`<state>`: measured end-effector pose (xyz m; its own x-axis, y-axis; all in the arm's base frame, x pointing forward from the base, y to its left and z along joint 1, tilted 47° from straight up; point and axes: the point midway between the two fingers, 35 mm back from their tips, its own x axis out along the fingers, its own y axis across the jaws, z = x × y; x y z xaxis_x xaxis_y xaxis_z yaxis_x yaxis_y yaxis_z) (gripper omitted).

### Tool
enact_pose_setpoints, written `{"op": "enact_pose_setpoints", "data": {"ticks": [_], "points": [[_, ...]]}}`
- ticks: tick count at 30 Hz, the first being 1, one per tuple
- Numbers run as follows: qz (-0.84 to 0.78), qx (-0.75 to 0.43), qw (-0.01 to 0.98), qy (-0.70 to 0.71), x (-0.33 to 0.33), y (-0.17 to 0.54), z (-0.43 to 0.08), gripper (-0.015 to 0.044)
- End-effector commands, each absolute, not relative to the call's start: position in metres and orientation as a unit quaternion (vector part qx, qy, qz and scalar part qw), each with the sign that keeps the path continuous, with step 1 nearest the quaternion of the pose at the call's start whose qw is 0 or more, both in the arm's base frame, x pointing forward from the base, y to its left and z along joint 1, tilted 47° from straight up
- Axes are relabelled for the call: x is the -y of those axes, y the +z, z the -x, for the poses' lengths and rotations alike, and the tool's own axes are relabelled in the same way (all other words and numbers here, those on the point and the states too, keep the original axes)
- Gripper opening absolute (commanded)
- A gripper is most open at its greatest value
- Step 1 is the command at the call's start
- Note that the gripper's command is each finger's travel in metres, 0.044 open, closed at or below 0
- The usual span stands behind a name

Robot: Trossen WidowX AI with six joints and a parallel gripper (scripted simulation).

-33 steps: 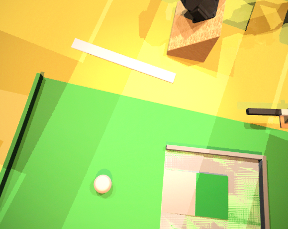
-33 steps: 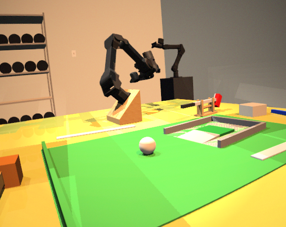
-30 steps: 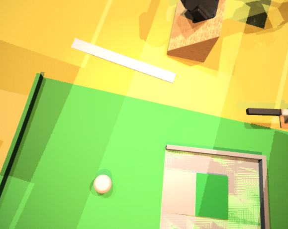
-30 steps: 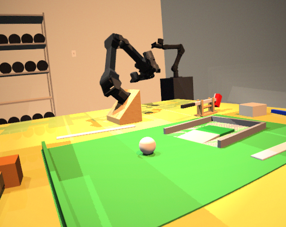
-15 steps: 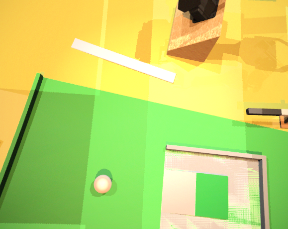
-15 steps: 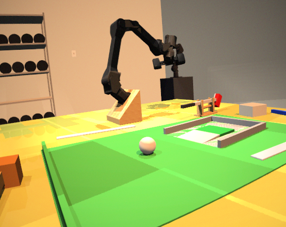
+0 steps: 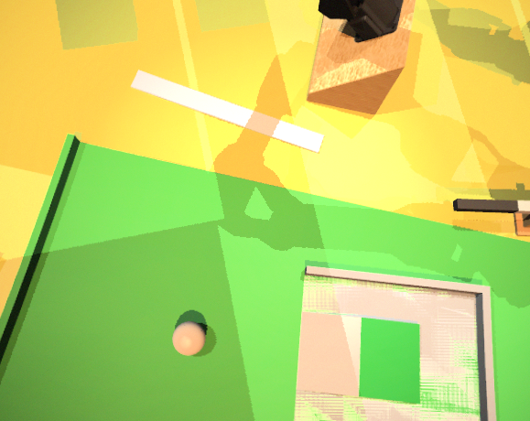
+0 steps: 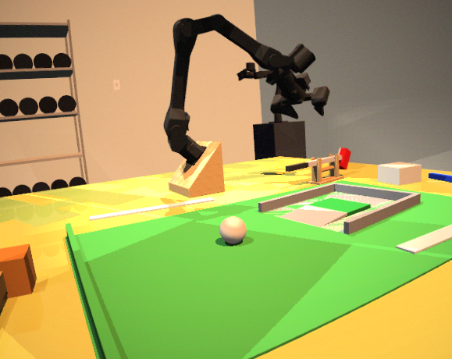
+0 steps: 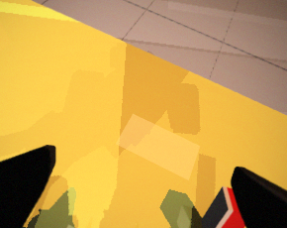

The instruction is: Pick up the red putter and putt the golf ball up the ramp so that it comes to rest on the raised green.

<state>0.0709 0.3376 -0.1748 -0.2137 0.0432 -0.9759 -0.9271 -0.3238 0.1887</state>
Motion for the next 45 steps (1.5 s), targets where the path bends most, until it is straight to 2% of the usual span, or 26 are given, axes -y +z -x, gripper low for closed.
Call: {"op": "enact_pose_setpoints", "data": {"ticks": [1,11,45], "points": [[0.553,-0.477,0.376,0.571,-0.294,-0.162,-0.124,0.0440],[0.648,-0.573,0.283,0.414,-0.163,-0.106,-0.218,0.0440],[0.650,-0.575,0.280,0.411,-0.116,-0.149,-0.226,0.0440]]}}
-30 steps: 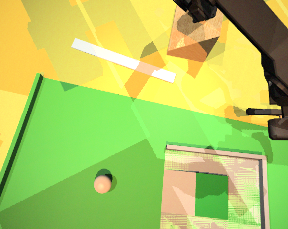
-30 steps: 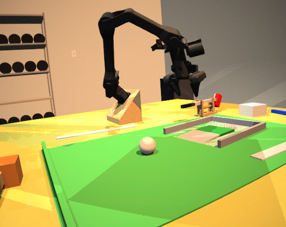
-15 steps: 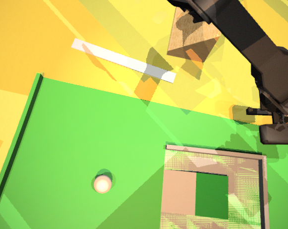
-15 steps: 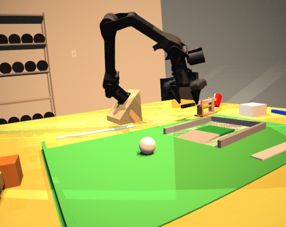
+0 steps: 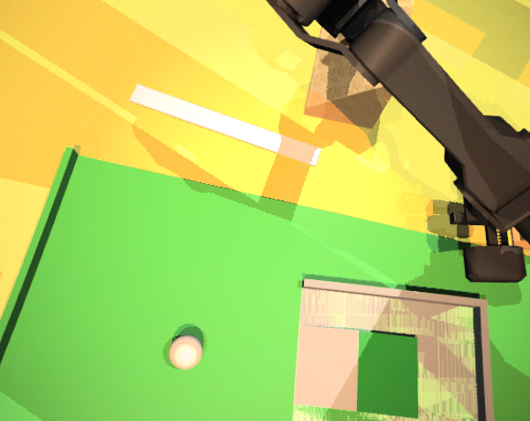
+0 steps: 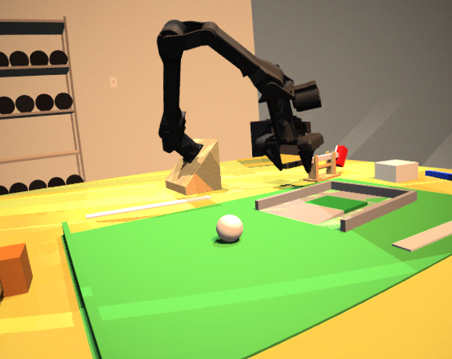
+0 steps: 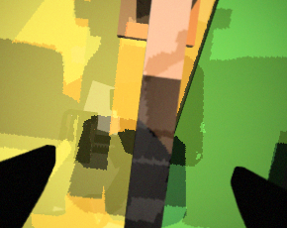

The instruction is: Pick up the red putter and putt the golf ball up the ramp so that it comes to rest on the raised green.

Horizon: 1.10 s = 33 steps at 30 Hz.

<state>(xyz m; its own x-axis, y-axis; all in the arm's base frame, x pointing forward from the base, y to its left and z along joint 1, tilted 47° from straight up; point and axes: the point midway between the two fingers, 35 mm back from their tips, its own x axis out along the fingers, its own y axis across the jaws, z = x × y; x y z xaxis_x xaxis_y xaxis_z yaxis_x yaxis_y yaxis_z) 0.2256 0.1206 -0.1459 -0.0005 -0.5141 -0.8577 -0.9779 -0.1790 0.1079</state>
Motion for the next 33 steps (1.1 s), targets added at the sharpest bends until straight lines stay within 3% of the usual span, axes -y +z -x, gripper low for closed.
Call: {"op": "enact_pose_setpoints", "data": {"ticks": [1,7,22,33], "points": [[0.650,-0.575,0.280,0.411,-0.115,-0.150,-0.226,0.0440],[0.650,-0.575,0.280,0.410,-0.110,-0.155,-0.226,0.0440],[0.648,-0.576,0.281,0.411,-0.113,-0.153,-0.226,0.0046],[0.648,-0.576,0.282,0.412,-0.122,-0.146,-0.227,0.0000]]}}
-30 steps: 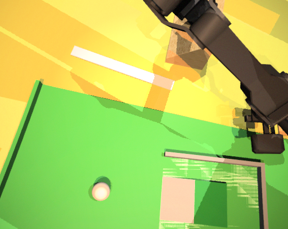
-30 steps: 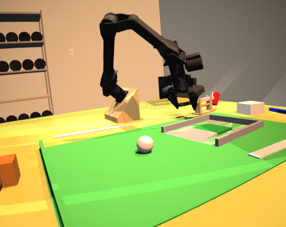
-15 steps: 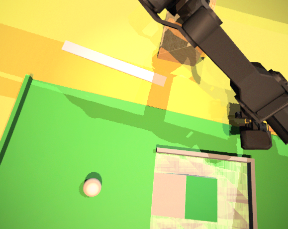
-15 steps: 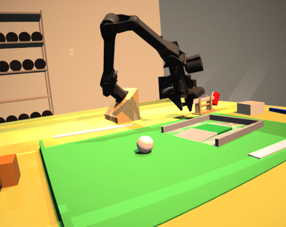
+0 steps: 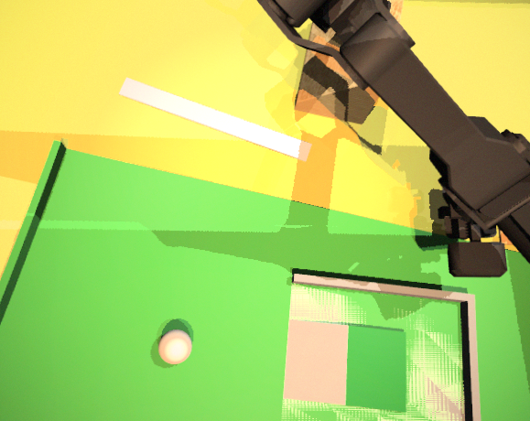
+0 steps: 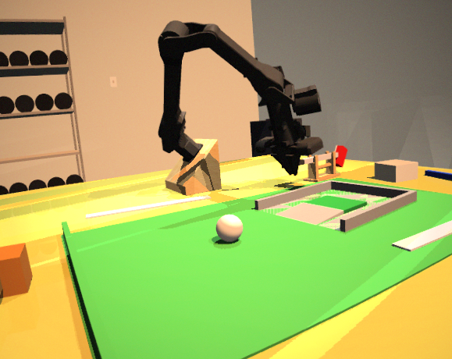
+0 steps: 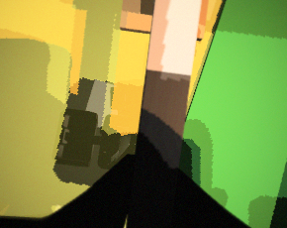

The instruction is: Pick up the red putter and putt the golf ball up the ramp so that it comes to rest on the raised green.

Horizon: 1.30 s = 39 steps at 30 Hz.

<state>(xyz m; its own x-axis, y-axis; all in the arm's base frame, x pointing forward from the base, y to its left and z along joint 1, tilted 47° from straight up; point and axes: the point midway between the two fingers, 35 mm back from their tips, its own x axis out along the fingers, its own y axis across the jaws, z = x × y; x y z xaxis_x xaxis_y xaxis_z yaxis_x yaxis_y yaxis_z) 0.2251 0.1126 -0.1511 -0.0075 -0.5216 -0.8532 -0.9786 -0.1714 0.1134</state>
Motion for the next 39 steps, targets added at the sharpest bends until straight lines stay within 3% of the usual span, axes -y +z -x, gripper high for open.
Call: {"op": "enact_pose_setpoints", "data": {"ticks": [1,15,39], "points": [[0.648,-0.576,0.282,0.412,-0.127,-0.142,-0.227,0.0000],[0.647,-0.576,0.282,0.413,-0.185,-0.084,-0.220,0.0000],[0.540,-0.655,0.493,0.189,-0.090,0.044,-0.304,0.0000]]}}
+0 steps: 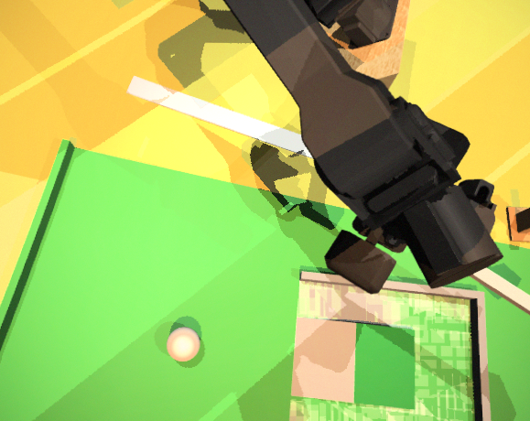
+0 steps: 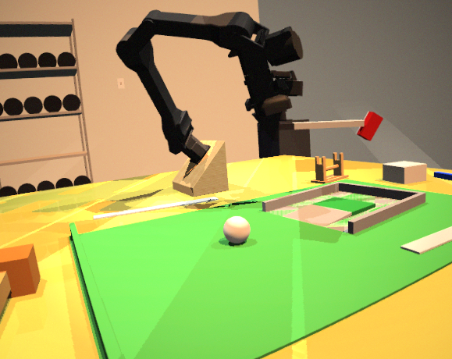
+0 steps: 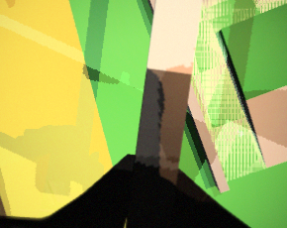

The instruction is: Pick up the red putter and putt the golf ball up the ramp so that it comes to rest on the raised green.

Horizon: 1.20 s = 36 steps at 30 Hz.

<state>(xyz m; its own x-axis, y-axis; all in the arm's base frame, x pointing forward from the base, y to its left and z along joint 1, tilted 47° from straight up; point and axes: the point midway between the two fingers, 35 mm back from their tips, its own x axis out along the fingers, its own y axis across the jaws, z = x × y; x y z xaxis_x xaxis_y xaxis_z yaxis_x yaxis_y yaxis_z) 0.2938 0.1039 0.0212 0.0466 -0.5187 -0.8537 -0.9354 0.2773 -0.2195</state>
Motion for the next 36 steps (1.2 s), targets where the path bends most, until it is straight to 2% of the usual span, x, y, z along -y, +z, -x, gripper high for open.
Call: {"op": "enact_pose_setpoints", "data": {"ticks": [1,14,27,36], "points": [[0.534,-0.658,0.502,0.175,-0.084,0.051,-0.306,0.0000],[0.441,-0.672,0.595,-0.018,0.006,0.143,-0.310,0.0000],[0.335,-0.649,0.647,-0.219,0.091,0.230,-0.266,0.0000],[0.329,-0.647,0.649,-0.229,0.099,0.230,-0.263,0.0000]]}}
